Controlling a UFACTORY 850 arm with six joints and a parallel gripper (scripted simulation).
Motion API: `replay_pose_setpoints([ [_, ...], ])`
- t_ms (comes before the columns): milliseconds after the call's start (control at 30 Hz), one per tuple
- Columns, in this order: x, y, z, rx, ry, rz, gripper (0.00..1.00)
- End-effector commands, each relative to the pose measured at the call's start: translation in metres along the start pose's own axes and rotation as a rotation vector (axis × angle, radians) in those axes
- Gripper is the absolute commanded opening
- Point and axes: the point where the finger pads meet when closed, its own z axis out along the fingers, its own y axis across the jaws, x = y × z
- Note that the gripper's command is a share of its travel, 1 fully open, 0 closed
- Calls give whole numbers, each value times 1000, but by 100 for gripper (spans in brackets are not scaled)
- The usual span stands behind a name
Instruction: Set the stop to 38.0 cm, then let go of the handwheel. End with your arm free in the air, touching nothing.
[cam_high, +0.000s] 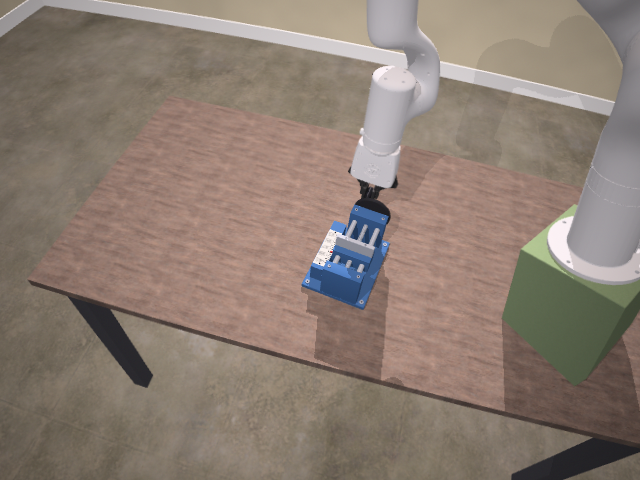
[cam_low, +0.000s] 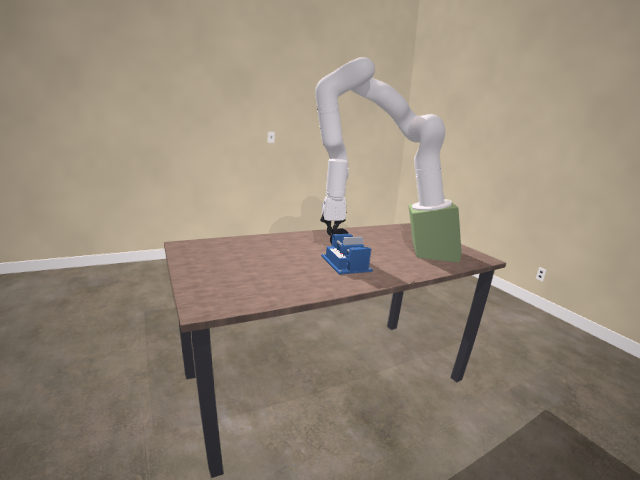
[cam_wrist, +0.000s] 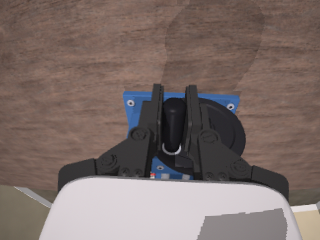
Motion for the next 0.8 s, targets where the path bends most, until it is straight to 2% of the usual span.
replay_pose_setpoints([
  [0,0,-3,2,-1,0,0,6],
  [767,0,-9,16,-1,0,0,6],
])
